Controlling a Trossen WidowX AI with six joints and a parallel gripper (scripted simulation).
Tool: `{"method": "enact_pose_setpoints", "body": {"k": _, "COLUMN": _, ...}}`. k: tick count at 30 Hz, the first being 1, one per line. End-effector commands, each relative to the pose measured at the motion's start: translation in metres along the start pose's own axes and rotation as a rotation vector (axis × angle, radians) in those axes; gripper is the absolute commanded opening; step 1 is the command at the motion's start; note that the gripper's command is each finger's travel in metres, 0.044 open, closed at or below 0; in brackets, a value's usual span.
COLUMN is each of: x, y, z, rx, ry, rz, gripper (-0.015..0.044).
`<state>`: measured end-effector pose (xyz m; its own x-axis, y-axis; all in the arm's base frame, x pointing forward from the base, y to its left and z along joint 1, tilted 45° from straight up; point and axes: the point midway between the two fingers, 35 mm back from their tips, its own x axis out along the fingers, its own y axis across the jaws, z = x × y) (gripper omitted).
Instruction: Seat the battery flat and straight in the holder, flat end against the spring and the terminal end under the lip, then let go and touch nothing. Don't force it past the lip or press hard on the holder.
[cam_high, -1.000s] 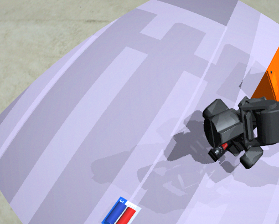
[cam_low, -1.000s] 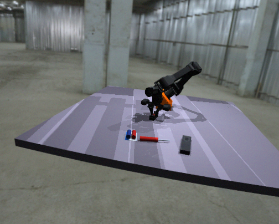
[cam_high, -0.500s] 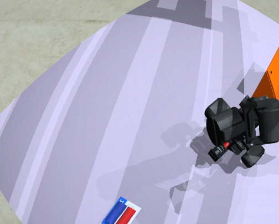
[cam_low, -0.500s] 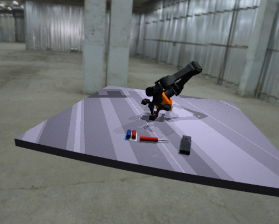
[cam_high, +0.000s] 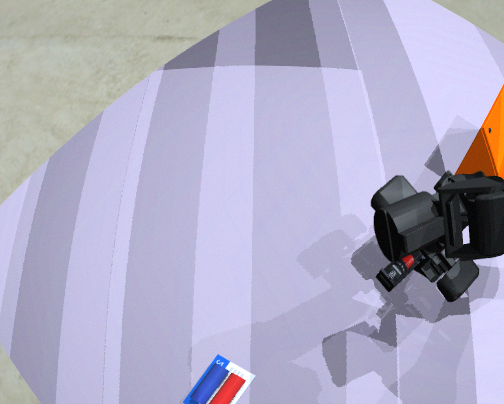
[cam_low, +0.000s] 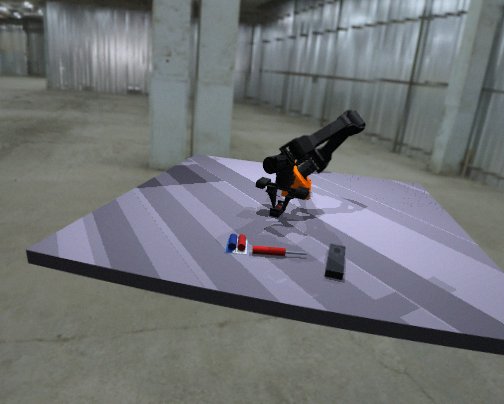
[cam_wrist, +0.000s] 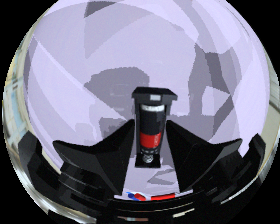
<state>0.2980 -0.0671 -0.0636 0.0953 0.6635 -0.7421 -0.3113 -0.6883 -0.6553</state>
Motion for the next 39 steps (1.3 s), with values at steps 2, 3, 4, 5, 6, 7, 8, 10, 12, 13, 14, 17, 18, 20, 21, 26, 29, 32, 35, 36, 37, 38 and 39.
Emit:
{"method": "enact_pose_setpoints", "body": {"k": 2, "x": -0.010, "y": 0.001, "z": -0.001, "rx": -0.008, "ry": 0.004, "rz": 0.004, "gripper": 0.0173}}
{"method": "enact_pose_setpoints", "body": {"k": 3, "x": -0.012, "y": 0.001, "z": -0.001, "rx": -0.009, "ry": 0.004, "rz": 0.004, "gripper": 0.0173}}
{"method": "enact_pose_setpoints", "body": {"k": 4, "x": -0.013, "y": 0.001, "z": -0.001, "rx": -0.009, "ry": 0.004, "rz": 0.004, "gripper": 0.0173}}
{"method": "enact_pose_setpoints", "body": {"k": 5, "x": -0.014, "y": 0.001, "z": -0.001, "rx": -0.009, "ry": 0.004, "rz": 0.004, "gripper": 0.0173}}
{"method": "enact_pose_setpoints", "body": {"k": 6, "x": -0.014, "y": 0.001, "z": -0.001, "rx": -0.009, "ry": 0.004, "rz": 0.004, "gripper": 0.0173}}
{"method": "enact_pose_setpoints", "body": {"k": 7, "x": -0.014, "y": 0.001, "z": -0.001, "rx": -0.009, "ry": 0.004, "rz": 0.004, "gripper": 0.0173}}
{"method": "enact_pose_setpoints", "body": {"k": 8, "x": -0.014, "y": 0.001, "z": -0.001, "rx": -0.009, "ry": 0.004, "rz": 0.004, "gripper": 0.0173}}
{"method": "enact_pose_setpoints", "body": {"k": 10, "x": -0.014, "y": 0.001, "z": -0.001, "rx": -0.009, "ry": 0.004, "rz": 0.004, "gripper": 0.0173}}
{"method": "enact_pose_setpoints", "body": {"k": 12, "x": -0.018, "y": 0.002, "z": 0.000, "rx": 0.001, "ry": 0.000, "rz": -0.001, "gripper": 0.0225}}
{"method": "enact_pose_setpoints", "body": {"k": 13, "x": -0.026, "y": 0.003, "z": 0.000, "rx": 0.000, "ry": 0.001, "rz": 0.001, "gripper": 0.0252}}
{"method": "enact_pose_setpoints", "body": {"k": 14, "x": -0.037, "y": 0.004, "z": -0.001, "rx": -0.002, "ry": 0.002, "rz": 0.003, "gripper": 0.0278}}
{"method": "enact_pose_setpoints", "body": {"k": 17, "x": -0.070, "y": 0.005, "z": 0.001, "rx": -0.006, "ry": 0.004, "rz": 0.007, "gripper": 0.0357}}
{"method": "enact_pose_setpoints", "body": {"k": 18, "x": -0.080, "y": 0.006, "z": 0.002, "rx": -0.008, "ry": 0.004, "rz": 0.007, "gripper": 0.0383}}
{"method": "enact_pose_setpoints", "body": {"k": 20, "x": -0.087, "y": 0.006, "z": 0.003, "rx": -0.009, "ry": 0.004, "rz": 0.007, "gripper": 0.0435}}
{"method": "enact_pose_setpoints", "body": {"k": 21, "x": -0.087, "y": 0.007, "z": 0.004, "rx": -0.009, "ry": 0.004, "rz": 0.007, "gripper": 0.0440}}
{"method": "enact_pose_setpoints", "body": {"k": 26, "x": -0.087, "y": 0.008, "z": 0.004, "rx": -0.009, "ry": 0.004, "rz": 0.007, "gripper": 0.0440}}
{"method": "enact_pose_setpoints", "body": {"k": 29, "x": -0.087, "y": 0.008, "z": 0.004, "rx": -0.009, "ry": 0.004, "rz": 0.007, "gripper": 0.0440}}
{"method": "enact_pose_setpoints", "body": {"k": 32, "x": -0.087, "y": 0.008, "z": 0.004, "rx": -0.009, "ry": 0.004, "rz": 0.007, "gripper": 0.0440}}
{"method": "enact_pose_setpoints", "body": {"k": 35, "x": -0.087, "y": 0.008, "z": 0.004, "rx": -0.009, "ry": 0.004, "rz": 0.007, "gripper": 0.0440}}
{"method": "enact_pose_setpoints", "body": {"k": 36, "x": -0.087, "y": 0.008, "z": 0.004, "rx": -0.009, "ry": 0.004, "rz": 0.007, "gripper": 0.0440}}
{"method": "enact_pose_setpoints", "body": {"k": 37, "x": -0.087, "y": 0.008, "z": 0.004, "rx": -0.009, "ry": 0.004, "rz": 0.007, "gripper": 0.0440}}
{"method": "enact_pose_setpoints", "body": {"k": 38, "x": -0.087, "y": 0.008, "z": 0.004, "rx": -0.009, "ry": 0.004, "rz": 0.007, "gripper": 0.0440}}
{"method": "enact_pose_setpoints", "body": {"k": 39, "x": -0.087, "y": 0.008, "z": 0.004, "rx": -0.009, "ry": 0.004, "rz": 0.007, "gripper": 0.0440}}
